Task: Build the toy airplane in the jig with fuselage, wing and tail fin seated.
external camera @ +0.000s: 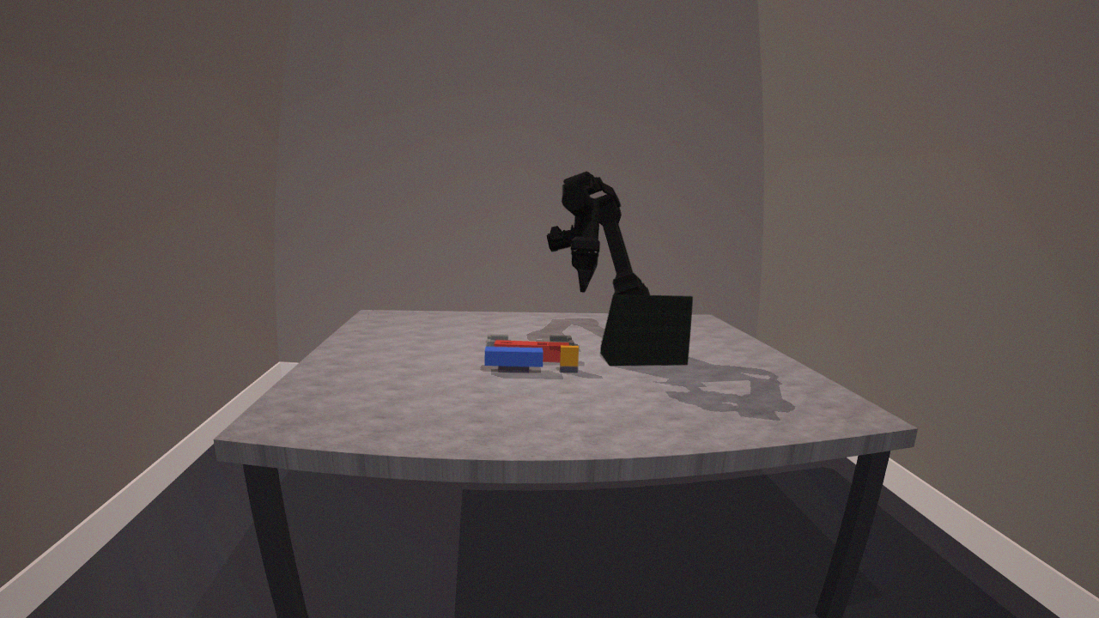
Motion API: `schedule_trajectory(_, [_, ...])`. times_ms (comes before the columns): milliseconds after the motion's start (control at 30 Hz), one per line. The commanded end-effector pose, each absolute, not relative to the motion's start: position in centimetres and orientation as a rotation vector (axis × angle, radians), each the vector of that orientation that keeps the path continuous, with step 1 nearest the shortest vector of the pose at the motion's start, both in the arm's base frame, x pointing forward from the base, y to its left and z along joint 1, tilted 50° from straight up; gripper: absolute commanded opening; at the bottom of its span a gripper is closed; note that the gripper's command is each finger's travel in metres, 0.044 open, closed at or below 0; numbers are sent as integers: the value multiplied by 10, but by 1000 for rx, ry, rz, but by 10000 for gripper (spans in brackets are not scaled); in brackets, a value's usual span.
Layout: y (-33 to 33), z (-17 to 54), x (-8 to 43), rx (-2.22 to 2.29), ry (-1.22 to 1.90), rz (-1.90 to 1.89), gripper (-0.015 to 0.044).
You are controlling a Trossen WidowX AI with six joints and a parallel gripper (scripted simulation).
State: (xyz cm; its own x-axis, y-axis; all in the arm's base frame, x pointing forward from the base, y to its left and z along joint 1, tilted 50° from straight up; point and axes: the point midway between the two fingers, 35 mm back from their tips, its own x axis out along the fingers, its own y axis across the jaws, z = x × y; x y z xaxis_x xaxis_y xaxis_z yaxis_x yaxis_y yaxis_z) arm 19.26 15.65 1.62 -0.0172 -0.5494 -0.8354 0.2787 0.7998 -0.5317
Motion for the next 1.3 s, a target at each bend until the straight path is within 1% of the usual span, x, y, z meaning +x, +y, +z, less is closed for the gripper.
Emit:
schedule_trajectory(0, [111,16,232,-309,1433,-735,440])
schedule_trajectory(133, [50,17,265,-403,1444,-821,440])
schedule_trajectory(233, [12,19,277,-463,1466,-872,440])
schedule_trajectory(1267, [-31,-16,272,-467,1468,-876,440])
